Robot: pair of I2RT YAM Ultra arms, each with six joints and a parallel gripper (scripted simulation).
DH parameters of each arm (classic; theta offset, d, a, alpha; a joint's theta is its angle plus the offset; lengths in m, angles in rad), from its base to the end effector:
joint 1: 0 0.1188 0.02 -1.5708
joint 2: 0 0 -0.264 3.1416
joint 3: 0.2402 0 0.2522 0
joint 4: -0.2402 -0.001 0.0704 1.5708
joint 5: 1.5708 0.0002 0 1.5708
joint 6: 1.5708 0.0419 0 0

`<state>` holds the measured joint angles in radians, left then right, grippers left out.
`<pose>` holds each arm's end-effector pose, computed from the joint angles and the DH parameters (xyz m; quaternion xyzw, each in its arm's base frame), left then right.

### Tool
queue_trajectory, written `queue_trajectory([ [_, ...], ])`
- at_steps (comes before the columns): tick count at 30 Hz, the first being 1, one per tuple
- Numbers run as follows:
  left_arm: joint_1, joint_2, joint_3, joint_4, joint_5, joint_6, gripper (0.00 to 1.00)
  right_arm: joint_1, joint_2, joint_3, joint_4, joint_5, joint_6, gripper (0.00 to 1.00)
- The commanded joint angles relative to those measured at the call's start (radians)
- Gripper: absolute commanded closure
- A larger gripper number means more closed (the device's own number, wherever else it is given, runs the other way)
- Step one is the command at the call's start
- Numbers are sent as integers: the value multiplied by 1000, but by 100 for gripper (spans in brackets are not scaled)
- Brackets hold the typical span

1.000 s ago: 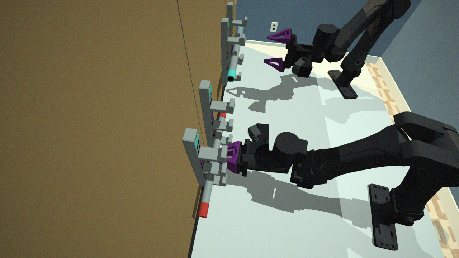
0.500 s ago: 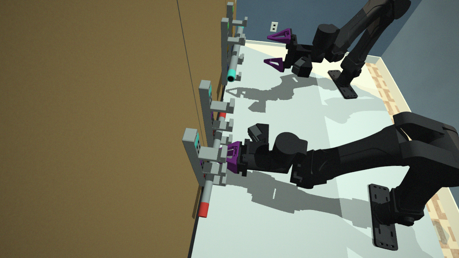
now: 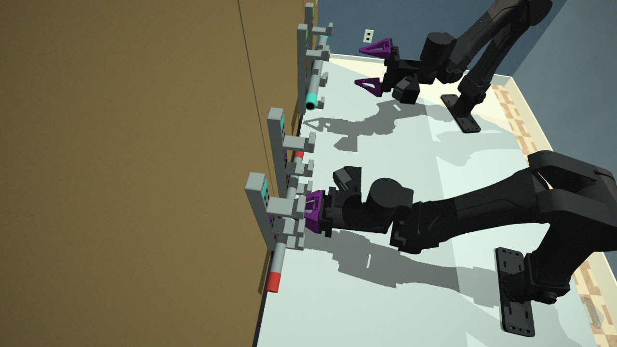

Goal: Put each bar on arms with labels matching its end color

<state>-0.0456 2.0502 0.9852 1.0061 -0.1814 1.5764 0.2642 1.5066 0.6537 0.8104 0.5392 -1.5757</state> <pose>0.4243 -0.0108 0.1611 0.4825 0.5441 0.5208 0.4470 0.3100 0.0626 0.2325 -0.4420 0.5682 -0.5591 0.4113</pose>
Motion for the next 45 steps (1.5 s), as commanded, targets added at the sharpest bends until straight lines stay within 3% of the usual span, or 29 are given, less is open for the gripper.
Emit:
queue_trajectory([
  [1,12,-4,1,53,4,-5,100,9,1,4,39,5,6,0],
  [15,12,-2,0,56,4,-5,100,9,1,4,39,5,6,0],
  [45,12,-1,0,58,4,-6,38,9,1,4,39,5,6,0],
])
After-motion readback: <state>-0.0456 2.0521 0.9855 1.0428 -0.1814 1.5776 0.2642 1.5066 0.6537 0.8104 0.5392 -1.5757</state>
